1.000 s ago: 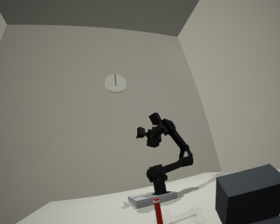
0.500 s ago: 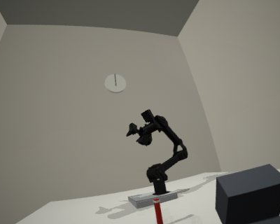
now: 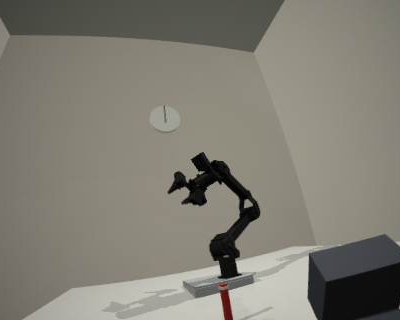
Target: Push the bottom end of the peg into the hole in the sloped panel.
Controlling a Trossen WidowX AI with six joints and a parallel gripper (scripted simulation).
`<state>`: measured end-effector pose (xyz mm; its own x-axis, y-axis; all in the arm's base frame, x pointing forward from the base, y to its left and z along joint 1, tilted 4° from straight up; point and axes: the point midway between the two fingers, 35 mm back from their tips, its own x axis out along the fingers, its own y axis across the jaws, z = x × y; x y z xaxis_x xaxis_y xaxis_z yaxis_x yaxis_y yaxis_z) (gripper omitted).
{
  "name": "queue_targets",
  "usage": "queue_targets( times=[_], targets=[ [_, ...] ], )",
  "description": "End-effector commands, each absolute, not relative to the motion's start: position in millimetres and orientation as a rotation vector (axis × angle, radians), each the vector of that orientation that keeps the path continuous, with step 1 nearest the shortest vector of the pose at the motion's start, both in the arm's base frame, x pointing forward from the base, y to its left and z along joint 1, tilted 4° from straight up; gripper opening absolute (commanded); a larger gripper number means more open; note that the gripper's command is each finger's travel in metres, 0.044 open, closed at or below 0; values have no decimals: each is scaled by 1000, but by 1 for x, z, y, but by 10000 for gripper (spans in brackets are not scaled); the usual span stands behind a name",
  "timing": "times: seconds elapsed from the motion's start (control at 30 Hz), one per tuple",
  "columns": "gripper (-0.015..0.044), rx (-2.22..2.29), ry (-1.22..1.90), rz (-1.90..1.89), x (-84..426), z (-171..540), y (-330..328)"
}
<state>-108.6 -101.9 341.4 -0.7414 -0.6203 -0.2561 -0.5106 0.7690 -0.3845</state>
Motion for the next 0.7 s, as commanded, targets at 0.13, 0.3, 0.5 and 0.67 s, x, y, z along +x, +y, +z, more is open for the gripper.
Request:
queue_targets(
  times=[0.13, 0.3, 0.5, 0.67],
  targets=[
    [440, -919, 2465, -407, -87, 337, -133],
    [440, -941, 2385, -401, -72, 332, -150],
    [440, -954, 2292, -388, -52, 325, -169],
    [440, -956, 2217, -375, -35, 318, -184]
  ],
)
